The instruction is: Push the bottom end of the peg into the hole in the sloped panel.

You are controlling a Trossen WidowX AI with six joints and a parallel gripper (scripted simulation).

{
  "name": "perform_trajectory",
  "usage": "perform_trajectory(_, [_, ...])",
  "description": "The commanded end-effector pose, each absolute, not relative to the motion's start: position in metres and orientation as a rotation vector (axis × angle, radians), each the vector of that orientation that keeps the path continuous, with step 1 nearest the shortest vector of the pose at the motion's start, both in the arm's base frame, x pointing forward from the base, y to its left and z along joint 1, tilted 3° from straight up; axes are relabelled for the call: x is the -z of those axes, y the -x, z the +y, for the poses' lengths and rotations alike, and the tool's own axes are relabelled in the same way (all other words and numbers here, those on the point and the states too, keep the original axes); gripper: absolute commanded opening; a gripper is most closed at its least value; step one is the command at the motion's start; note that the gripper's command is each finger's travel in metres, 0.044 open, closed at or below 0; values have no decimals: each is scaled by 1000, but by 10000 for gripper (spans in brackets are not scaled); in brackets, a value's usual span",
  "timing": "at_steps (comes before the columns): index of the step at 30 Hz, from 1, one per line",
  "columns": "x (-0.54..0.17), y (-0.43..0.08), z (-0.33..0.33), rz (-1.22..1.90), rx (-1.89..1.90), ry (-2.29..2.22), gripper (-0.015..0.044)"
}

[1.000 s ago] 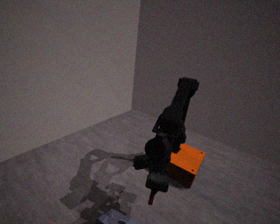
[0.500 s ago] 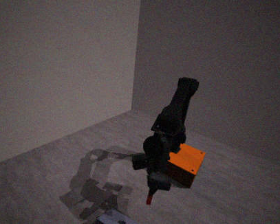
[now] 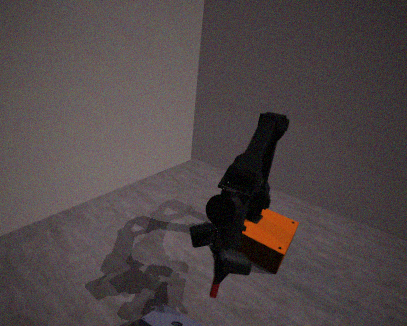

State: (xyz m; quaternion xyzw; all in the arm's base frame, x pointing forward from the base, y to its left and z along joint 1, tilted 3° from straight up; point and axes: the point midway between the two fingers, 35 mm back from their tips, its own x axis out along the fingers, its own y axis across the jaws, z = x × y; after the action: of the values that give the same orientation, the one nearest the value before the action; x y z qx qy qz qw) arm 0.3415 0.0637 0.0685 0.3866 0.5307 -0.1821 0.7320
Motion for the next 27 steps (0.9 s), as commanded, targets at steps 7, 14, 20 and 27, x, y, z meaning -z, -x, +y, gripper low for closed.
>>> perform_trajectory(7, [-69,-342,61,1161,333,-779,0])
perform_trajectory(14, [-70,-344,58,1151,289,-727,0])
perform_trajectory(20, [-71,-345,56,1142,252,-682,0])
perform_trajectory(27, [-72,-346,54,1130,211,-629,0])
